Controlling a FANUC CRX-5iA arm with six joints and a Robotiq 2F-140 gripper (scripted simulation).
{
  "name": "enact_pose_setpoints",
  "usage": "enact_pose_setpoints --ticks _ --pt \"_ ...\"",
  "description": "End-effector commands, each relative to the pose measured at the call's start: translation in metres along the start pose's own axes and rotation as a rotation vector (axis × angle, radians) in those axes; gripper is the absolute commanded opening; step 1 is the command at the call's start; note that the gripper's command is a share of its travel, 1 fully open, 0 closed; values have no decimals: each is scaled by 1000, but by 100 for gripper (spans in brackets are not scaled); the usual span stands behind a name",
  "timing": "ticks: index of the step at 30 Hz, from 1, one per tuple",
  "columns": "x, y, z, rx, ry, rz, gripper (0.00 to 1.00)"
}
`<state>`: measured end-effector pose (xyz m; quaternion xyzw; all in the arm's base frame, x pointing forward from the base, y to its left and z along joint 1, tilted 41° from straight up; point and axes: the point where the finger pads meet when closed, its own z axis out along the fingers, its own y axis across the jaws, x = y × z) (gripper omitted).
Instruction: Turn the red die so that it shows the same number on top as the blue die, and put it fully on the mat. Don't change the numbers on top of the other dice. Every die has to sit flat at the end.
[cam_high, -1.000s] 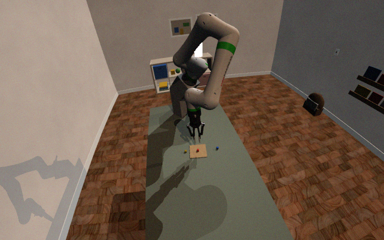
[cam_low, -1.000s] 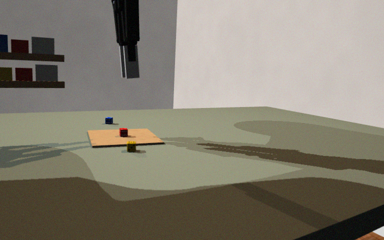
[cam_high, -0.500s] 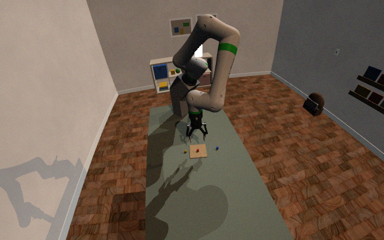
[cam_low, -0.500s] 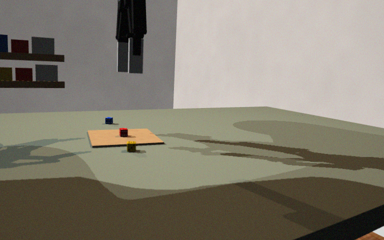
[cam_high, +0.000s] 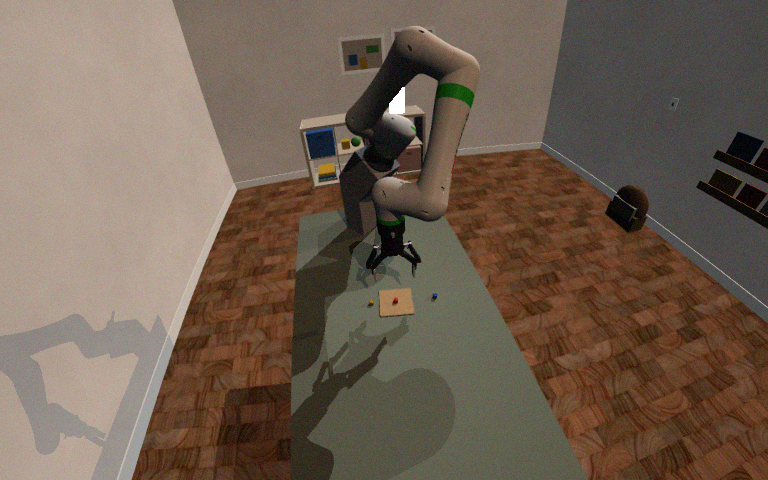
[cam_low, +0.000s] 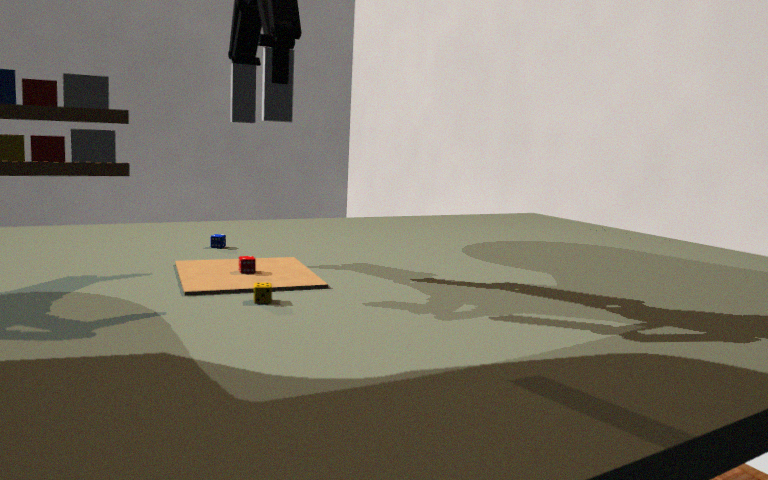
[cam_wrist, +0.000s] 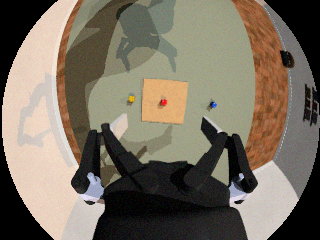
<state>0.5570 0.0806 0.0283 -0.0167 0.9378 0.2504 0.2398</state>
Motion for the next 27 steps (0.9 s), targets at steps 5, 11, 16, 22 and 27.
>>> enact_pose_setpoints --ticks 5,11,16,22,27 --pt "0 0 -10 0 0 0 100" --pt "0 0 -22 0 0 0 100" --pt "0 0 -26 0 0 0 100" --pt "0 0 -27 0 0 0 100" --pt "0 0 -27 0 0 0 100"
